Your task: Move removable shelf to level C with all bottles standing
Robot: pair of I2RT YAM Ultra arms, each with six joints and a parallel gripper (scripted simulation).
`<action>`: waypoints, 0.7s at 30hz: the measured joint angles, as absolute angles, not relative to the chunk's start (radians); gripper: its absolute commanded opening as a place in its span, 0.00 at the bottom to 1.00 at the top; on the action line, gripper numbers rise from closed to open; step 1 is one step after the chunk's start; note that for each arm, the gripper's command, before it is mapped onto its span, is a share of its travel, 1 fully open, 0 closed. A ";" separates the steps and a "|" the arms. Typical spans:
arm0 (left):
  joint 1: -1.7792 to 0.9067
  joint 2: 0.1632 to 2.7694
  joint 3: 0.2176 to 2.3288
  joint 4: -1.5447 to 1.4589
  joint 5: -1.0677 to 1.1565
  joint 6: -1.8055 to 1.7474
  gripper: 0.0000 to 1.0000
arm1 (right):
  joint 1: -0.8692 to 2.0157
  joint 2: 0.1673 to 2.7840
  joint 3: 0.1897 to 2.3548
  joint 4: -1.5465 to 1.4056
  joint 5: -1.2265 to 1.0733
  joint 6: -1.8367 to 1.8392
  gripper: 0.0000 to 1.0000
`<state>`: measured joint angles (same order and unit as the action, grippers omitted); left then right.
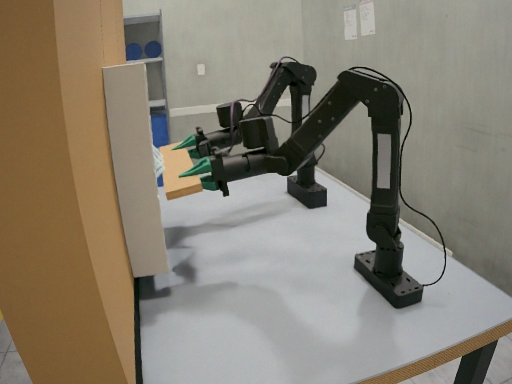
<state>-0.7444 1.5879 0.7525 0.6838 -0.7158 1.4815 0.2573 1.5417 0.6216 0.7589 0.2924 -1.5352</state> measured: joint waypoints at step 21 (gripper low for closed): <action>-0.744 1.599 0.746 0.702 -0.719 1.485 0.00 | 0.258 1.555 0.616 0.781 0.293 -1.537 0.00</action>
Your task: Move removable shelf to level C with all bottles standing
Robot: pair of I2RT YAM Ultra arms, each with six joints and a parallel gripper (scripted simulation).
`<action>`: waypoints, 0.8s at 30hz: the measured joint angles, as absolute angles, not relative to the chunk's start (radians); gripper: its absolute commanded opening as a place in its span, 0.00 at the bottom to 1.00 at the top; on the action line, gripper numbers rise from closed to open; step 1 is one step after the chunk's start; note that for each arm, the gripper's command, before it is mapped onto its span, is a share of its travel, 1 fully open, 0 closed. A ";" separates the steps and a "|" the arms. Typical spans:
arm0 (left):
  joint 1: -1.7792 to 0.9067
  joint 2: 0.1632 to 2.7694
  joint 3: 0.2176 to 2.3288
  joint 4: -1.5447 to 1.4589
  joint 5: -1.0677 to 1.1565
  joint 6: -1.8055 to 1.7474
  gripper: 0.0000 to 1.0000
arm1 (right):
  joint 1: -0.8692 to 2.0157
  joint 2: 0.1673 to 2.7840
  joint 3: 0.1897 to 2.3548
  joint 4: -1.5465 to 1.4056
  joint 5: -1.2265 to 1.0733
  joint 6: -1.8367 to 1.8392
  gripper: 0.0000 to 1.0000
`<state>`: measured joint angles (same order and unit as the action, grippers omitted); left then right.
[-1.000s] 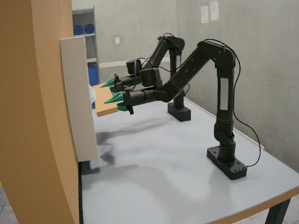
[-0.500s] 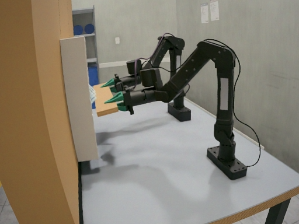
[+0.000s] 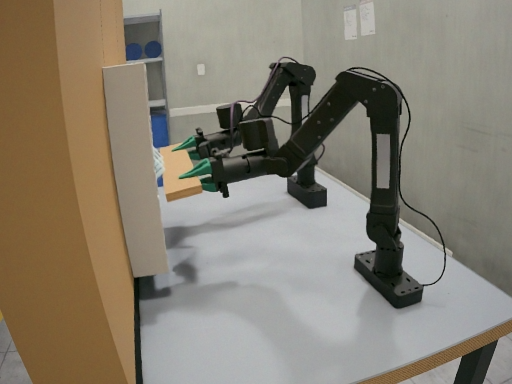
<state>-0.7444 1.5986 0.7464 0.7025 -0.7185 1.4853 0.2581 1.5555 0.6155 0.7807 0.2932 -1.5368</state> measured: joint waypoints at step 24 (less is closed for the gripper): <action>-0.744 1.600 0.739 0.704 -0.717 1.484 0.00 | 0.259 1.561 0.610 0.786 0.292 -1.536 0.00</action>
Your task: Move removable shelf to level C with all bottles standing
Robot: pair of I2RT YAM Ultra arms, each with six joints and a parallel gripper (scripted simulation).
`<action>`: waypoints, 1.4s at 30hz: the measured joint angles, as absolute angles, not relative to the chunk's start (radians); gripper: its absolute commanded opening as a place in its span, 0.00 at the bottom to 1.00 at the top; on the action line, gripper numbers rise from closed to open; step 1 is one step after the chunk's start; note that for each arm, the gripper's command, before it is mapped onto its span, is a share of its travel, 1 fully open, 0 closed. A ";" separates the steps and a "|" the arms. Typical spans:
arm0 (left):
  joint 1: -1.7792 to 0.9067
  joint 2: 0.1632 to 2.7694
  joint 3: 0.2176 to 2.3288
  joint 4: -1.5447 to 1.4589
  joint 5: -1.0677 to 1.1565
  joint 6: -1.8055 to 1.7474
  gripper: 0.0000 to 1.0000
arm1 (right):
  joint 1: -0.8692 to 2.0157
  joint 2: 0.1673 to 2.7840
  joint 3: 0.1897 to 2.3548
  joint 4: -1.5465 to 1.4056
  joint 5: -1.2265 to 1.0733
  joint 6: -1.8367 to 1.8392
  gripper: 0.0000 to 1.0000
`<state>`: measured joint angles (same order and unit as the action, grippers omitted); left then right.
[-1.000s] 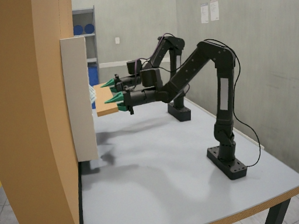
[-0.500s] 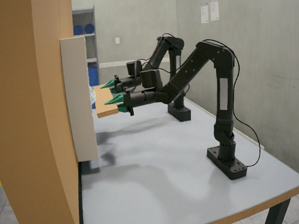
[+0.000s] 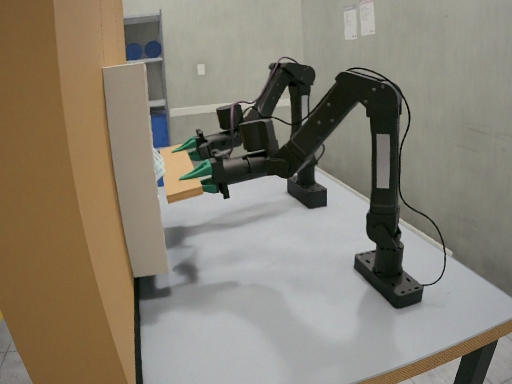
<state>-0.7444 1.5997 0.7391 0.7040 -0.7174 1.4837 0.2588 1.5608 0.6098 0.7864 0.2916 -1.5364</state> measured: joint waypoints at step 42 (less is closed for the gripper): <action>-0.755 1.498 0.842 0.415 -0.713 1.444 0.00 | 0.262 1.428 0.691 0.499 0.294 -1.512 0.00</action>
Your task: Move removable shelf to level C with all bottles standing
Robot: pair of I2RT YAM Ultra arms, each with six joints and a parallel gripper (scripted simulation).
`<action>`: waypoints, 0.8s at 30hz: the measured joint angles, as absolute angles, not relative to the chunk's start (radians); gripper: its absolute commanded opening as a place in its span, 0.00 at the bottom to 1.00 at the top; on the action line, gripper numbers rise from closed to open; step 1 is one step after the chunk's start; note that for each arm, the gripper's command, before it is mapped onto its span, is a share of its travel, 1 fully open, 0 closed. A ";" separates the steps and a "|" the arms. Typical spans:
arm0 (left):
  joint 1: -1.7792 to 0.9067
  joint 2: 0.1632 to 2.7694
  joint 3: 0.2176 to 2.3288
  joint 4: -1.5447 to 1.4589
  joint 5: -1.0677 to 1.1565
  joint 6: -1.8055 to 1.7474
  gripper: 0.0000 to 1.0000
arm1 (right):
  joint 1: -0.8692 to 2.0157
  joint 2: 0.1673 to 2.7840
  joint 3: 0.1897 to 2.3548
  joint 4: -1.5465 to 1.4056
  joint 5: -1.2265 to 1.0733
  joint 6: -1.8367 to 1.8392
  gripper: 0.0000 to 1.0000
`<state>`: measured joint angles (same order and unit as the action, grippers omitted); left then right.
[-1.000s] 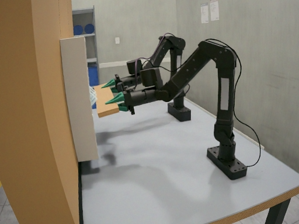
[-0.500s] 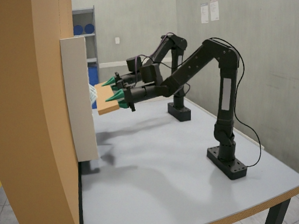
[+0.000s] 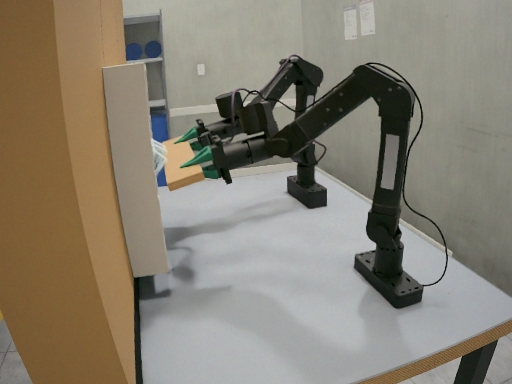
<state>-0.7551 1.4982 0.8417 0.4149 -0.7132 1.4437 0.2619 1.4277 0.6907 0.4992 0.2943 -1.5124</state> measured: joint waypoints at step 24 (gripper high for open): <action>-0.762 1.467 0.901 0.298 -0.720 1.438 0.00 | 0.263 1.393 0.726 0.417 0.295 -1.501 0.00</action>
